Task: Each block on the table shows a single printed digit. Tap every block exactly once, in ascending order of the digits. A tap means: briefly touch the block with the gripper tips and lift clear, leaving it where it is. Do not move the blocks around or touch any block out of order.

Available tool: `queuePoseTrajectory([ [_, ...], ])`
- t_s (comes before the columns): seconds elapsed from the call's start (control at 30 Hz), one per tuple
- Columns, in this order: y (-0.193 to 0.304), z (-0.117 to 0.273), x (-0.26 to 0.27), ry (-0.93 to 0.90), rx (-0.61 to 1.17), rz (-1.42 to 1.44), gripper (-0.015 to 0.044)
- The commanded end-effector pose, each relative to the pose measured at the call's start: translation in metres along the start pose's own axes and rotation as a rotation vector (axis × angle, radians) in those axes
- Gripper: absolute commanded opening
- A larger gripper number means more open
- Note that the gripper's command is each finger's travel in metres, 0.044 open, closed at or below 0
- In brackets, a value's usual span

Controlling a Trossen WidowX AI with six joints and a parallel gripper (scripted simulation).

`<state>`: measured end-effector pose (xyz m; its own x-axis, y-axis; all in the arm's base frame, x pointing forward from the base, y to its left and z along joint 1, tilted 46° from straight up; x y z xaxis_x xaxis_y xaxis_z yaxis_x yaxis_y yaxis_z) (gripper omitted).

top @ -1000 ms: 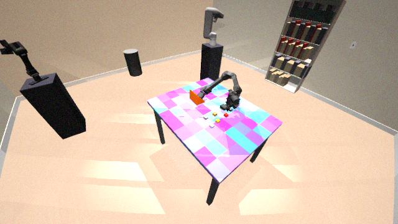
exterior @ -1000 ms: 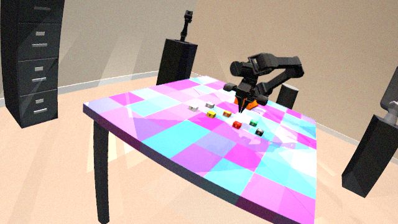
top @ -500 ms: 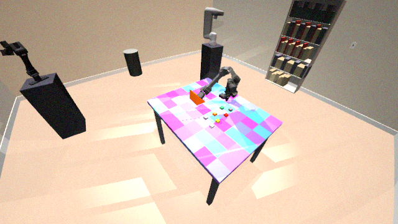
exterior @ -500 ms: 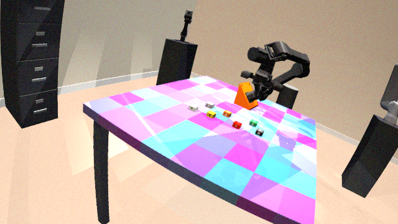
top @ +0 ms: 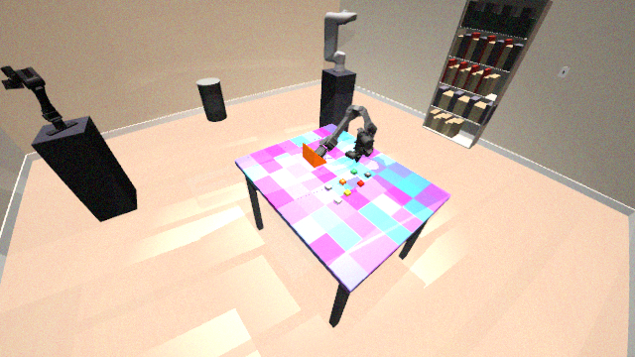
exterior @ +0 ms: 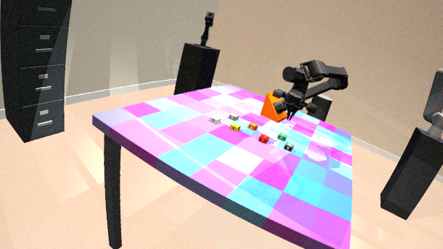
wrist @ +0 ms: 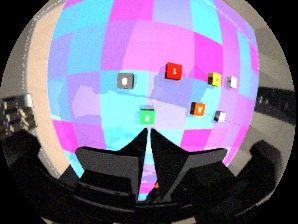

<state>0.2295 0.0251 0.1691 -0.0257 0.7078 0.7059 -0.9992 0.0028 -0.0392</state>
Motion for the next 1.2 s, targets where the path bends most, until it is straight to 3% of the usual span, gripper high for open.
queuePoseTrajectory([
  [0.0, 0.007, -0.041, 0.002, -0.018, 0.024, 0.005, 0.0020],
  [0.87, 0.008, -0.073, 0.003, -0.021, 0.024, 0.007, 0.0020],
  [1.0, 0.008, -0.073, 0.003, -0.021, 0.024, 0.007, 0.0020],
  [1.17, 0.007, -0.043, 0.002, -0.019, 0.024, 0.006, 0.0020],
])
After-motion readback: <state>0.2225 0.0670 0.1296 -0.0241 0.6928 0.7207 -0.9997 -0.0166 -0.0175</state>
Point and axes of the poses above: the point midway between the two fingers, 35 mm back from their tips, its own z axis back along the fingers, its own x axis across the jaws, y = z × x, the point moved 3 cm from there along z, back along the fingers, and after that the axes turned 5 degrees about -z, right-handed, at the moved point
